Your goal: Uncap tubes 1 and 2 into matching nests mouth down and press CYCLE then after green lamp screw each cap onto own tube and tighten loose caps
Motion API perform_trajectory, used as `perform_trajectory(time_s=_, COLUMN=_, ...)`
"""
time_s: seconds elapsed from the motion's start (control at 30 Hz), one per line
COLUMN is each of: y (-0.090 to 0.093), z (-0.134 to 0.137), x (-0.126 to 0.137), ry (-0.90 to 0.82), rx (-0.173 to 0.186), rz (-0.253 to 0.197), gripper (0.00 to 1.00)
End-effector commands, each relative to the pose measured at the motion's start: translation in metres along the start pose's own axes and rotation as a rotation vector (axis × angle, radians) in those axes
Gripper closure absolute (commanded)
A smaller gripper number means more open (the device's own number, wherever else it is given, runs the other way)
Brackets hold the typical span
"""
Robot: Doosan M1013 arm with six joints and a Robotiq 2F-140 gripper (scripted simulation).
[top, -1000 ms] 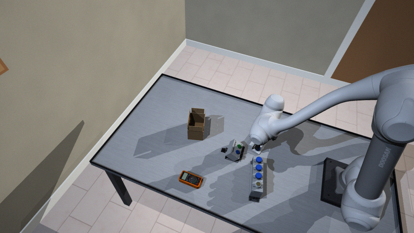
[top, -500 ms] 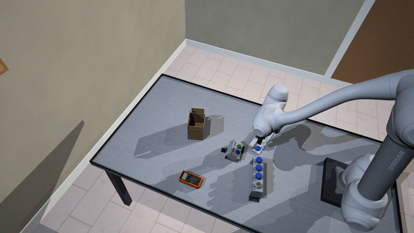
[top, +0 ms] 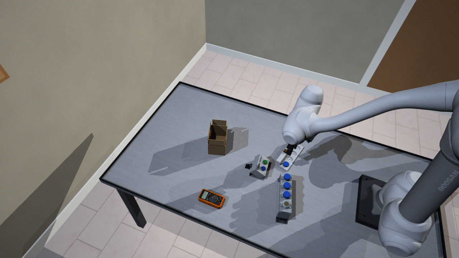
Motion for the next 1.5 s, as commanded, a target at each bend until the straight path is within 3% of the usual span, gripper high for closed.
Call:
perform_trajectory(time_s=0.0, y=-0.001, z=0.011, x=-0.009, ry=0.138, rx=-0.001, rz=-0.001, gripper=0.59)
perform_trajectory(time_s=0.1, y=-0.001, z=0.029, x=-0.025, ry=0.361, rx=0.000, rz=0.000, gripper=0.59)
perform_trajectory(time_s=0.47, y=-0.001, z=0.069, x=-0.058, ry=0.880, rx=0.002, rz=0.001, gripper=0.59)
perform_trajectory(time_s=0.53, y=-0.001, z=0.069, x=-0.058, ry=0.880, rx=0.002, rz=0.001, gripper=0.59)
perform_trajectory(time_s=0.6, y=-0.001, z=0.082, x=-0.069, ry=1.057, rx=0.001, rz=0.000, gripper=0.59)
perform_trajectory(time_s=1.0, y=-0.001, z=0.129, x=-0.109, ry=1.596, rx=0.000, rz=-0.001, gripper=0.59)
perform_trajectory(time_s=1.1, y=-0.001, z=0.135, x=-0.114, ry=1.596, rx=0.000, rz=-0.001, gripper=0.59)
perform_trajectory(time_s=1.4, y=-0.001, z=0.190, x=-0.161, ry=1.596, rx=0.000, rz=-0.001, gripper=0.59)
perform_trajectory(time_s=1.47, y=-0.001, z=0.190, x=-0.161, ry=1.596, rx=0.000, rz=-0.001, gripper=0.59)
Point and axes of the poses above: the point where the finger pads meet when closed, its own y axis out along the fingers, its own z axis across the jaws, x = y × z, the point moved 5 cm from there along -y, back along the fingers, and after that the axes turned 14 degrees about y, right-handed, at the moved point
